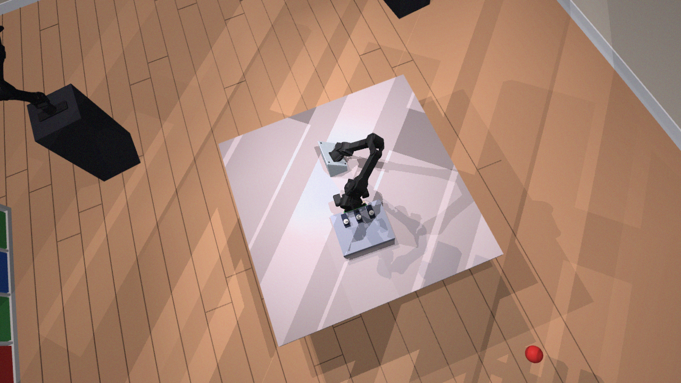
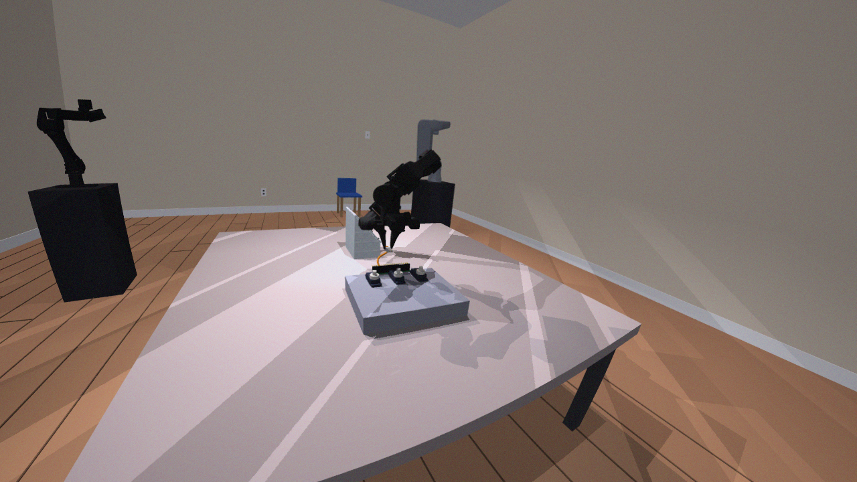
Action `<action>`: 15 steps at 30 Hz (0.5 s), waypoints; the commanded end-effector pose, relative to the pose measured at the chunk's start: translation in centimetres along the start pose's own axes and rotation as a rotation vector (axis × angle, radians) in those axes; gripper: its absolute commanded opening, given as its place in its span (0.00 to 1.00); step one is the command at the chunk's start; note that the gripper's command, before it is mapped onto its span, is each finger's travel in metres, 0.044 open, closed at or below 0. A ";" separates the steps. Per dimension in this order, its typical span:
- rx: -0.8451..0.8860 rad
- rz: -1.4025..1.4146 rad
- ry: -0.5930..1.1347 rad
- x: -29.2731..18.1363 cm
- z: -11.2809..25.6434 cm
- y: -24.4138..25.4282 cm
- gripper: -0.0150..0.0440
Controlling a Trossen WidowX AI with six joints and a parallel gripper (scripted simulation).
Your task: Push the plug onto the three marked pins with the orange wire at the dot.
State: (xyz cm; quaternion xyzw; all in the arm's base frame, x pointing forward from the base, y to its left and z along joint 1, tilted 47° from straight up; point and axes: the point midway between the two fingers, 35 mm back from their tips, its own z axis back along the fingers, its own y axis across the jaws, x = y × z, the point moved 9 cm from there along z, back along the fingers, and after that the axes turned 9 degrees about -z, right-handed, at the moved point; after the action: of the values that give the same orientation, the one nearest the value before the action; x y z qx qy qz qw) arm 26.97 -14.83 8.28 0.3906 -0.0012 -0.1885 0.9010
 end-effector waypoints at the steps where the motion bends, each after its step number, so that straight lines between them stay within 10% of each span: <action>1: 0.004 0.002 -0.001 -1.7 -0.2 0.9 0.25; 15: 0.007 0.024 0.002 -6.9 -1.3 3.0 0.25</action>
State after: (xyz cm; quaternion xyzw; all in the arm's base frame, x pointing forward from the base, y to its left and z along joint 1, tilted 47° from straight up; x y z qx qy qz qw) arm 22.64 -10.45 10.32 0.3922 -0.0050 -0.1767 0.9027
